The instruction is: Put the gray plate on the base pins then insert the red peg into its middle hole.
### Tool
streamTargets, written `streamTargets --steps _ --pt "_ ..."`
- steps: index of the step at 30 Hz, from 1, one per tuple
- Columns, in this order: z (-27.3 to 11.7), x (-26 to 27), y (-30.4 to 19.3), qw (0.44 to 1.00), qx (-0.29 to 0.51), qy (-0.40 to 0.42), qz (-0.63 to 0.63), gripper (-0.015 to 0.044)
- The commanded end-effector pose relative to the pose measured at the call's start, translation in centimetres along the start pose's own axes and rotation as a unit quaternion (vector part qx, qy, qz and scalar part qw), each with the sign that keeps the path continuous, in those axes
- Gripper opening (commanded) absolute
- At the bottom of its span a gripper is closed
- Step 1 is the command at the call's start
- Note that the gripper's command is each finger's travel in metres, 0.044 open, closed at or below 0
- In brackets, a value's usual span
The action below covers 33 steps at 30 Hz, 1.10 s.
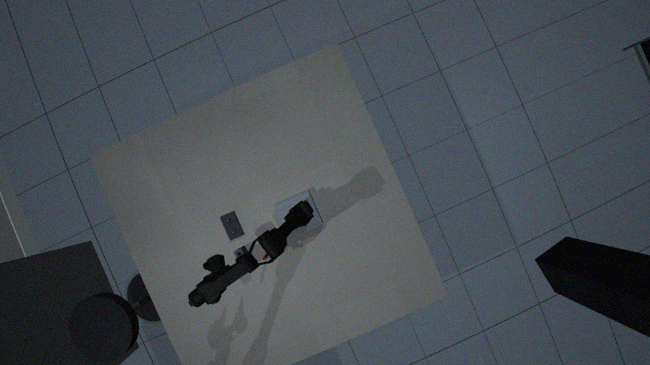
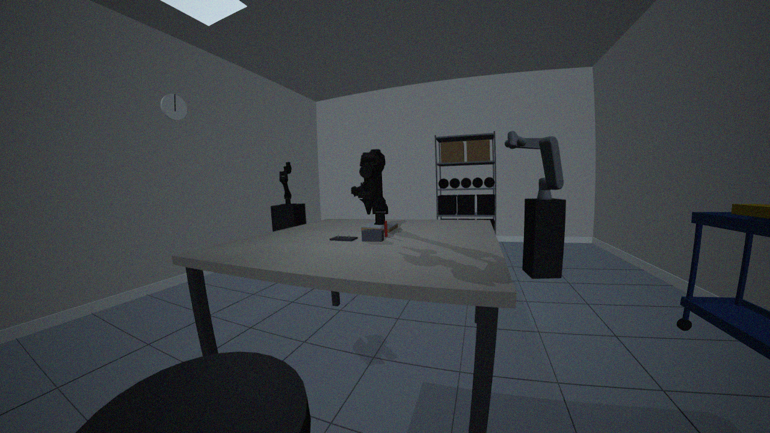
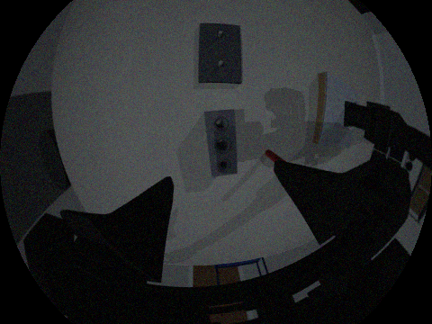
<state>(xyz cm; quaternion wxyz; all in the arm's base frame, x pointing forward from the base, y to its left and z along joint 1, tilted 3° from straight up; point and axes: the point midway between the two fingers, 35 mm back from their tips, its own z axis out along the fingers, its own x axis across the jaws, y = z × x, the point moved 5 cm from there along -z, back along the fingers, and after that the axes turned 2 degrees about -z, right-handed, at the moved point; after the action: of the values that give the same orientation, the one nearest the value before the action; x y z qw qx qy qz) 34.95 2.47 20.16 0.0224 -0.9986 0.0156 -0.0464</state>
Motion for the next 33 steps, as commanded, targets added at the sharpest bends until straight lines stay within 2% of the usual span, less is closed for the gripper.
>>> streamTargets --steps 1,33 --pt "4.3 -0.5 0.0 1.0 -0.005 -0.015 0.003 0.044" --pt "9.0 -0.5 0.0 1.0 -0.005 -0.015 0.003 0.044"
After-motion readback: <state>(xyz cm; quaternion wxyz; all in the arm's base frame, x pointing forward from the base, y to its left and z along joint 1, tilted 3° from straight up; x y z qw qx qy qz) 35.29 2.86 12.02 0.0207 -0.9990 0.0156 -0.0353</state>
